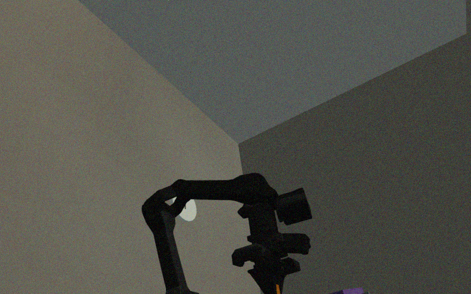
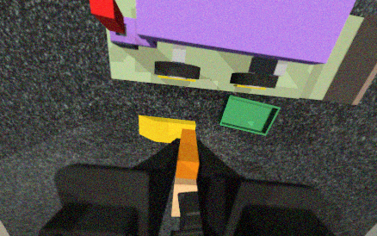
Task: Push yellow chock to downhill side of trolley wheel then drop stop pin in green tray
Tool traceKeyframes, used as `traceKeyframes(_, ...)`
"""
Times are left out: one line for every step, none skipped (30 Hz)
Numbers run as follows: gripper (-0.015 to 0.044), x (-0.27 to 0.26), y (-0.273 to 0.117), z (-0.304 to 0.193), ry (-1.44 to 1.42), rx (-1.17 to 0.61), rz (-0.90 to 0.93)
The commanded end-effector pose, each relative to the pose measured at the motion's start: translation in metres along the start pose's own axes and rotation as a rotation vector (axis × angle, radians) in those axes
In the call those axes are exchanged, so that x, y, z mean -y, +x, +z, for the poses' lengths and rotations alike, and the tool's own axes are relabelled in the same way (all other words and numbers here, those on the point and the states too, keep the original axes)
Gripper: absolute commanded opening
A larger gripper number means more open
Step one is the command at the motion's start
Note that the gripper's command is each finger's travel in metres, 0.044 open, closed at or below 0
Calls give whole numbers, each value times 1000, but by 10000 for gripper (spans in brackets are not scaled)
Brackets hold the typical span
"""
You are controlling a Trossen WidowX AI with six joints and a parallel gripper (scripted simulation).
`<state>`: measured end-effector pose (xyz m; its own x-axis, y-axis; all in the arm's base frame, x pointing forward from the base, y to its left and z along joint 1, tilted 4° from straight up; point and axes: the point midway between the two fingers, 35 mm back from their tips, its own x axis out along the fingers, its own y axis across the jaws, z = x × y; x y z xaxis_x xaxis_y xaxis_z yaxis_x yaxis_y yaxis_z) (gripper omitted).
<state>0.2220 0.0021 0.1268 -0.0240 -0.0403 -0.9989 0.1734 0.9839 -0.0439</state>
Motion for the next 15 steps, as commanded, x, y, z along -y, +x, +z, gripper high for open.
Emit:
traceKeyframes(0,15,2,3,-2,0,-7)
traceKeyframes(0,19,2,4,-2,0,-7)
traceKeyframes(0,23,2,4,-2,0,-8)
traceKeyframes(0,27,2,5,-2,0,-8)
traceKeyframes(0,30,2,6,-2,1,-8)
traceKeyframes(0,34,3,7,-2,1,-9)
traceKeyframes(0,38,3,7,-2,1,-9)
traceKeyframes(0,42,3,8,-2,1,-9)
traceKeyframes(0,45,4,9,-2,1,-10)
traceKeyframes(0,49,4,9,-2,1,-10)
traceKeyframes(0,53,4,10,-2,1,-10)
traceKeyframes(0,57,5,11,-2,1,-10)
traceKeyframes(0,60,5,11,-2,1,-11)
traceKeyframes(0,64,5,12,-2,1,-11)
traceKeyframes(0,68,6,12,-2,1,-11)
